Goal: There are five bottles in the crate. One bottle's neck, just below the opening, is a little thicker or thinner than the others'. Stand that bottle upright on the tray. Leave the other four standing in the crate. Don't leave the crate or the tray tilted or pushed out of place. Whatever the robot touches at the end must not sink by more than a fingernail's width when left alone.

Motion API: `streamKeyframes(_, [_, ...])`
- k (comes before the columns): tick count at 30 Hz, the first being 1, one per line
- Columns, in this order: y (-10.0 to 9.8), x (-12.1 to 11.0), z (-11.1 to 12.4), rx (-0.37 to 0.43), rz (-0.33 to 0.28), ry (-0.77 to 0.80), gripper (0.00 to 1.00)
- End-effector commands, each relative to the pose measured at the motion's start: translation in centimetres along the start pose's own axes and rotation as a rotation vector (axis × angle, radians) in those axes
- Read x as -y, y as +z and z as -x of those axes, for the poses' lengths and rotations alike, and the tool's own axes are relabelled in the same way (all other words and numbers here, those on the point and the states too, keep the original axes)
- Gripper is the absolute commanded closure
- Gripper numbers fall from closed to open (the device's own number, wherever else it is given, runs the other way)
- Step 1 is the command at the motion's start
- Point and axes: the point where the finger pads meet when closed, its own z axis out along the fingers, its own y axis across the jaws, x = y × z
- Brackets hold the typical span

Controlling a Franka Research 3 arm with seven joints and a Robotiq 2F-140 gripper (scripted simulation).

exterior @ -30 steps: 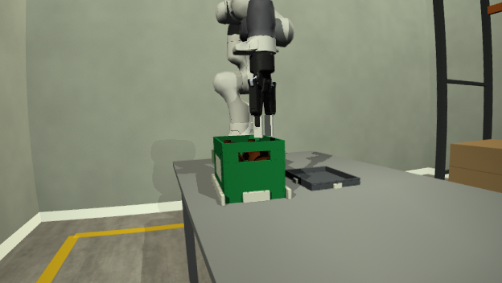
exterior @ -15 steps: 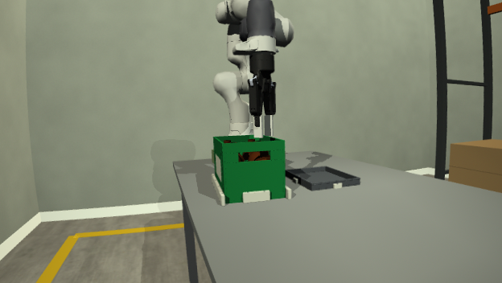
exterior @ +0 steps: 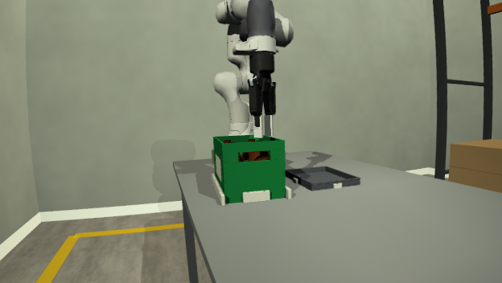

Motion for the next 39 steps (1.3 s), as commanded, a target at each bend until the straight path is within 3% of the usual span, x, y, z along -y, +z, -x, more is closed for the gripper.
streamKeyframes(1, [0.1, 0.1, -0.1, 0.001, 0.001, 0.002, 0.56])
streamKeyframes(24, [0.3, 0.1, -0.1, 0.001, 0.001, 0.002, 0.56])
streamKeyframes(39, [1.8, 0.1, -0.1, 0.001, 0.001, 0.002, 0.56])
